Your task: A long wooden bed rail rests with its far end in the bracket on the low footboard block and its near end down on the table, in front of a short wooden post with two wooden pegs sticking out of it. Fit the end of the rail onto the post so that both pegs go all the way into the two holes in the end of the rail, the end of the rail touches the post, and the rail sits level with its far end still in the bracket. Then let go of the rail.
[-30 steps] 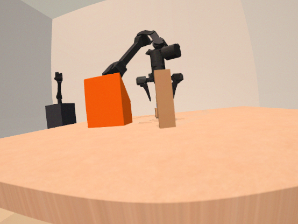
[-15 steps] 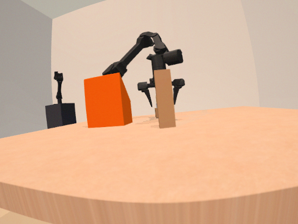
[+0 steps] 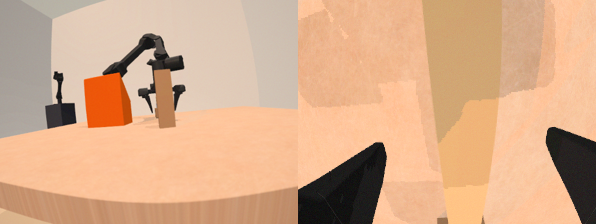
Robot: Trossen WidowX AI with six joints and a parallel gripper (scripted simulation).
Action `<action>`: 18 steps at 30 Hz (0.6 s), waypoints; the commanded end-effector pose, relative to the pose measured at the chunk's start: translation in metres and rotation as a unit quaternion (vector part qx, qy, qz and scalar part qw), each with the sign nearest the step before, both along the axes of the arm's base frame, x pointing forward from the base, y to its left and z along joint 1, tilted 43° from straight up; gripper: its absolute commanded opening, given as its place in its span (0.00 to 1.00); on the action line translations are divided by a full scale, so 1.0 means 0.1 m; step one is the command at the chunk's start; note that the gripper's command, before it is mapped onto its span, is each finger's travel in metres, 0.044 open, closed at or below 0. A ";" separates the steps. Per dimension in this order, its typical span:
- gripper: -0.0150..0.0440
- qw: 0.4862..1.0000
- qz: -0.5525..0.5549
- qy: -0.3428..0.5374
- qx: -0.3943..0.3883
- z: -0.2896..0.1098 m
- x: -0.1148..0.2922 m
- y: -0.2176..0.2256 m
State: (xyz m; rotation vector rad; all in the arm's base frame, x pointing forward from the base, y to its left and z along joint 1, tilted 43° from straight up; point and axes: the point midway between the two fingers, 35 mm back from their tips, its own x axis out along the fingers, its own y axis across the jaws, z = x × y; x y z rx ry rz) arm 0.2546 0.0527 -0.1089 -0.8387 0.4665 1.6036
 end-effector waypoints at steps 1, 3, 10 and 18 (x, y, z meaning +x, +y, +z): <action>1.00 1.000 -0.001 0.006 0.003 -0.05 -0.04 0.06; 1.00 1.000 -0.001 0.006 0.004 -0.08 -0.04 0.08; 1.00 1.000 -0.001 0.006 0.005 -0.14 -0.06 0.15; 0.69 1.000 -0.001 0.006 0.005 -0.14 -0.06 0.15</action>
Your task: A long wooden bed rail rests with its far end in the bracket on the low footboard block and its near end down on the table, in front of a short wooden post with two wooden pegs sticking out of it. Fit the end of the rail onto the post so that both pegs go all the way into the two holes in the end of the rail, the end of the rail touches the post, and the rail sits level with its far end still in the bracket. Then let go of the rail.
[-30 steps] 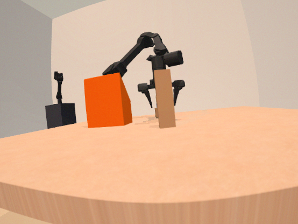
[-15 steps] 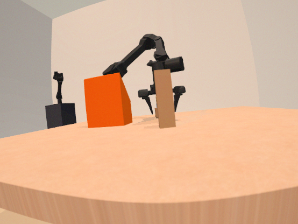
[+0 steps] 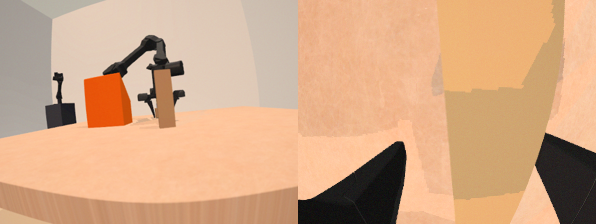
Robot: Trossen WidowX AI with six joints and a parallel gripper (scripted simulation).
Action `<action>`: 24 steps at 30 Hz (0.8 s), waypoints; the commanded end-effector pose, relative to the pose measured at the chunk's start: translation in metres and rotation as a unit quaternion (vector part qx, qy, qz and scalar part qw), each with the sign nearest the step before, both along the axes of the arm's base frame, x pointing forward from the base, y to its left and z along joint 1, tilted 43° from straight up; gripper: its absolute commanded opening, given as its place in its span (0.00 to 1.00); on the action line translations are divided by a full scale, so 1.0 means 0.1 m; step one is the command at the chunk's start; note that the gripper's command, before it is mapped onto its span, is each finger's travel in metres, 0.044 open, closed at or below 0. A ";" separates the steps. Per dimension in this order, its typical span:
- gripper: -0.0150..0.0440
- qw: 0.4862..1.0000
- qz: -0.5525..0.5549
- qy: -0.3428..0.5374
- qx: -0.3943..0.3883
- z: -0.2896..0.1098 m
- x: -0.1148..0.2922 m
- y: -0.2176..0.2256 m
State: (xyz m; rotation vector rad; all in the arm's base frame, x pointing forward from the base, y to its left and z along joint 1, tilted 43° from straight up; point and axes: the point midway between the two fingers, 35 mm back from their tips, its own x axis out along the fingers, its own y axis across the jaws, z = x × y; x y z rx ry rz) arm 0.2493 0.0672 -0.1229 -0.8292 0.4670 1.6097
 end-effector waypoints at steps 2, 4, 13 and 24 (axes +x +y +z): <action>0.60 1.000 -0.002 0.002 0.002 0.00 -0.01 0.01; 0.51 1.000 -0.002 0.002 0.002 0.00 -0.01 0.01; 0.28 1.000 -0.002 0.002 0.002 0.00 -0.01 0.01; 0.25 1.000 -0.002 0.002 0.002 0.00 -0.01 0.01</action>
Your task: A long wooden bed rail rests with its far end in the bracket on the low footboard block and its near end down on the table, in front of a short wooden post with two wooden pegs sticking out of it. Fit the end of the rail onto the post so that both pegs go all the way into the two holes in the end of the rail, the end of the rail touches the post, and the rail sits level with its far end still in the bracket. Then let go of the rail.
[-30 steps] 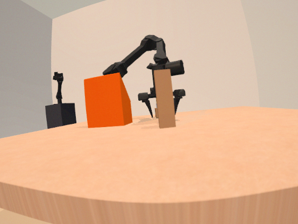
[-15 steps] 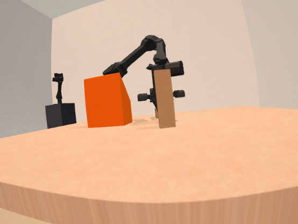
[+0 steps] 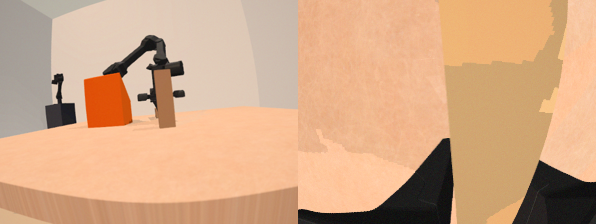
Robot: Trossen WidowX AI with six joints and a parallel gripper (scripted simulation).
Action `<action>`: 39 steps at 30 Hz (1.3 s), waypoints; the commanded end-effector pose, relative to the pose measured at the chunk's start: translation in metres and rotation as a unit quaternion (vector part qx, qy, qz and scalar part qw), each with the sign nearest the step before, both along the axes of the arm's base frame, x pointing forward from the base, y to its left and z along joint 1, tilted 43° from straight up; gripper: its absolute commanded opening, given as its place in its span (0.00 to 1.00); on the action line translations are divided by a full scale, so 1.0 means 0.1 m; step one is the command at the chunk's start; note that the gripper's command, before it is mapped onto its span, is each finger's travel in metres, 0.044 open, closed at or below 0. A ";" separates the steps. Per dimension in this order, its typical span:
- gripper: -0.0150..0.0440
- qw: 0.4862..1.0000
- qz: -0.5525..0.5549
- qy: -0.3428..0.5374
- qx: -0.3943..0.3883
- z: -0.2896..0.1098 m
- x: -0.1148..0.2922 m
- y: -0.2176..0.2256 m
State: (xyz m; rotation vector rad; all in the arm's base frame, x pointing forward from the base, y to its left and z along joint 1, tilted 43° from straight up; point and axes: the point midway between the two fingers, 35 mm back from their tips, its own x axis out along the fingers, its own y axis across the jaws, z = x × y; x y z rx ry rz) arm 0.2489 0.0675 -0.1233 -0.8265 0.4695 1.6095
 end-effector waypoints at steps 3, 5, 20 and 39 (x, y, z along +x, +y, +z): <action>0.25 1.000 -0.001 0.000 0.002 0.00 0.00 0.00; 0.25 1.000 -0.001 0.000 0.002 0.01 0.00 -0.01; 0.25 1.000 -0.001 0.000 0.002 0.06 0.02 -0.06; 0.25 1.000 -0.001 0.000 0.002 0.13 0.03 -0.12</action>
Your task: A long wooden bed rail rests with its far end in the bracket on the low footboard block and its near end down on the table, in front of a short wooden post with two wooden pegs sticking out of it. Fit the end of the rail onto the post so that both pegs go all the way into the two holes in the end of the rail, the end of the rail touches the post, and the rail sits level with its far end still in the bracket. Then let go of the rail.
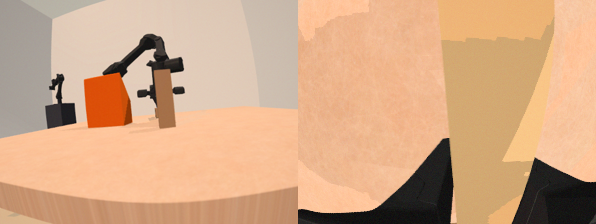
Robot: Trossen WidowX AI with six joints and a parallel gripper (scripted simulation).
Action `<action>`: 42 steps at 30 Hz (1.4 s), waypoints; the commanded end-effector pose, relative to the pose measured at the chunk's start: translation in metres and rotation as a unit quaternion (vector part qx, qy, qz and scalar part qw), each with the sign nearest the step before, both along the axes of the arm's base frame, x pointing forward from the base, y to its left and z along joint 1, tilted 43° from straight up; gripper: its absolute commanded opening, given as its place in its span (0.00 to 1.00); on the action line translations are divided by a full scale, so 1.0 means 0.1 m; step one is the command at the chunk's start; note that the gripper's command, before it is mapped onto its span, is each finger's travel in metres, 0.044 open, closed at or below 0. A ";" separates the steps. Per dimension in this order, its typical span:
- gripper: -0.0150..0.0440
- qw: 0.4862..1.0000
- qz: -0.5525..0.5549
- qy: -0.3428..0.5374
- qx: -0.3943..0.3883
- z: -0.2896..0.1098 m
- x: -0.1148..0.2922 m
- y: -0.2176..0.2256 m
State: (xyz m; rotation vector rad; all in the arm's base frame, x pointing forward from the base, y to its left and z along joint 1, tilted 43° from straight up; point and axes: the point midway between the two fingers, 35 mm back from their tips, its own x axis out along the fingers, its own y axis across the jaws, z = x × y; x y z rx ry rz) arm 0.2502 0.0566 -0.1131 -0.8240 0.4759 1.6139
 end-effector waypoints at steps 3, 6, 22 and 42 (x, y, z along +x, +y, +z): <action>0.25 1.000 -0.002 -0.003 0.003 0.04 0.02 -0.03; 0.25 1.000 -0.002 -0.003 0.003 0.05 0.02 -0.04; 0.25 1.000 -0.002 -0.003 0.003 0.11 0.03 -0.09; 0.25 1.000 -0.002 -0.003 0.002 0.19 0.03 -0.16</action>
